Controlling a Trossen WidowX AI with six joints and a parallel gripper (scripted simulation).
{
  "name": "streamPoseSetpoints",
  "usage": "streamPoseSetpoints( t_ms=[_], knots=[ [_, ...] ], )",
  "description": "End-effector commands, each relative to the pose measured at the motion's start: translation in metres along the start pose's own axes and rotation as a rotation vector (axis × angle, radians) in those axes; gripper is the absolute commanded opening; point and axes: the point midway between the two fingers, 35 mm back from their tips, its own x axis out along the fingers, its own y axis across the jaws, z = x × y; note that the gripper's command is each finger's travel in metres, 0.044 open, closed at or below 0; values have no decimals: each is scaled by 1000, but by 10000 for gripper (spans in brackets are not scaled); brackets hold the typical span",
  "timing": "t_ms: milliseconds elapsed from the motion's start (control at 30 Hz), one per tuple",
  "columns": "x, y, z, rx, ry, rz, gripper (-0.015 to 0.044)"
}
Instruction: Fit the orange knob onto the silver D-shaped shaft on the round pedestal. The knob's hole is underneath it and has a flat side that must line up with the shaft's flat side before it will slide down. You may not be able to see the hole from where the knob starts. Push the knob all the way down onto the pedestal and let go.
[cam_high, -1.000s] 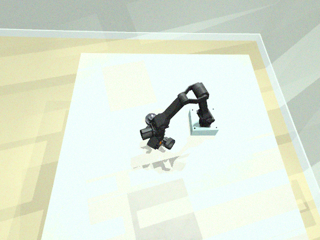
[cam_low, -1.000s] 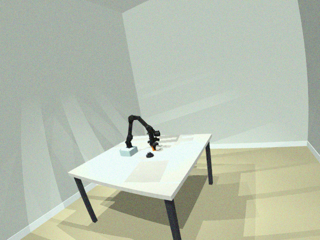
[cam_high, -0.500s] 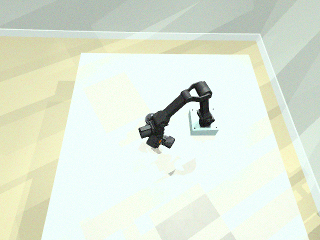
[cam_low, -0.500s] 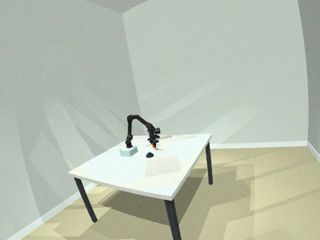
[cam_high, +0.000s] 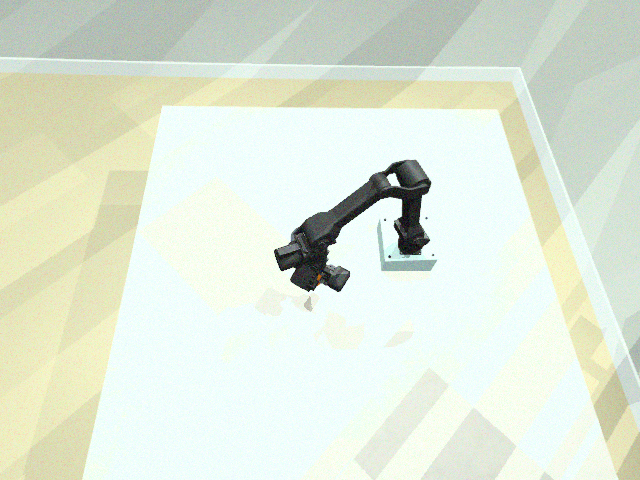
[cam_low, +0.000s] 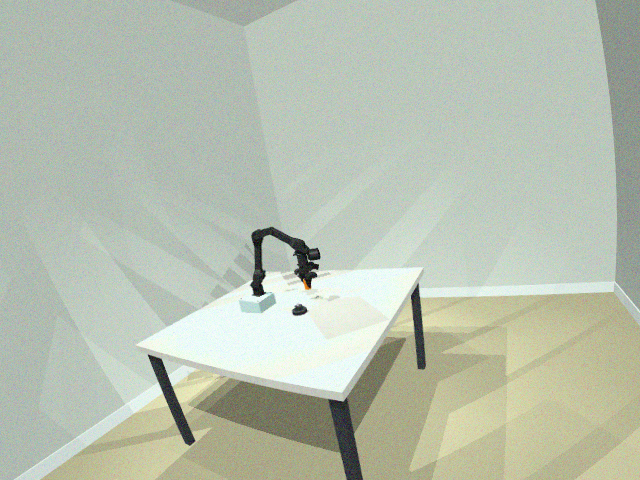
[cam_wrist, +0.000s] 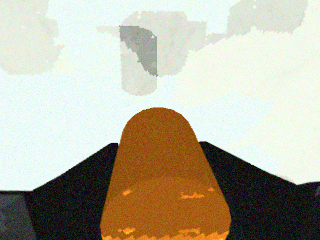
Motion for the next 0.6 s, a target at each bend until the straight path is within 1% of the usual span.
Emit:
streamPoseSetpoints(
  t_ms=[0, 467, 567],
  knots=[
    [-15, -2, 3, 7, -7, -13, 0],
    [-60, 1, 2, 20, 6, -13, 0],
    [-64, 2, 1, 21, 7, -13, 0]
  ],
)
